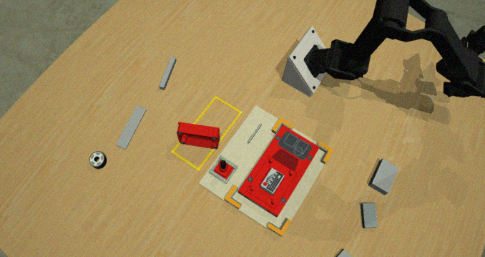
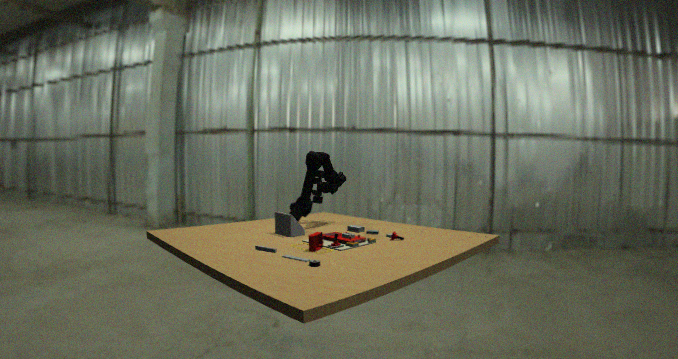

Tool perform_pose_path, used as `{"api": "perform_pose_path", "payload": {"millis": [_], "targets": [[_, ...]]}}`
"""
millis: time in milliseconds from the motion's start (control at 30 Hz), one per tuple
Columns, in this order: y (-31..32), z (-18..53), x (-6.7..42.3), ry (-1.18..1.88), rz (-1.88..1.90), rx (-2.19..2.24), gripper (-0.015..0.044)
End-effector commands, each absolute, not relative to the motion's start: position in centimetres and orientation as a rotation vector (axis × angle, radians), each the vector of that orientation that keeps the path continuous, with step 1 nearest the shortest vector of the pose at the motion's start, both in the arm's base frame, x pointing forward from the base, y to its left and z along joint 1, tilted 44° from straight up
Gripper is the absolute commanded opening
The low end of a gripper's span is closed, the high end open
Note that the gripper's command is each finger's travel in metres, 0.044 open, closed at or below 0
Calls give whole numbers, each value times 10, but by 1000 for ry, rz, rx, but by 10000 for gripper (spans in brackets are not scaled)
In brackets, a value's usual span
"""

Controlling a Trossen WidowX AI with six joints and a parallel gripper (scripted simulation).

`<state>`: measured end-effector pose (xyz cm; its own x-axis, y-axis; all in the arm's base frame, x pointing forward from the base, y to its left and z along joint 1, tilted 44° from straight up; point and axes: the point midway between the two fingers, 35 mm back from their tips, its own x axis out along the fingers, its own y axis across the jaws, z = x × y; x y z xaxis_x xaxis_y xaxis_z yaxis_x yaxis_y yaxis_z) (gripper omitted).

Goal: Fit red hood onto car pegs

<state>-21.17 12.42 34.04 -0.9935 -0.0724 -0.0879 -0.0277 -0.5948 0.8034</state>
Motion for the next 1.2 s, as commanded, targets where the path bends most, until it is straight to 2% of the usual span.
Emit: {"api": "perform_pose_path", "payload": {"millis": [0,33,533,1167], "targets": [[157,339,-201,-1442,-2901,119,20],[164,339,-198,-1451,-2927,107,0],[255,330,-129,-1597,-3303,-57,0],[321,305,16,-1961,-3651,-274,0]]}}
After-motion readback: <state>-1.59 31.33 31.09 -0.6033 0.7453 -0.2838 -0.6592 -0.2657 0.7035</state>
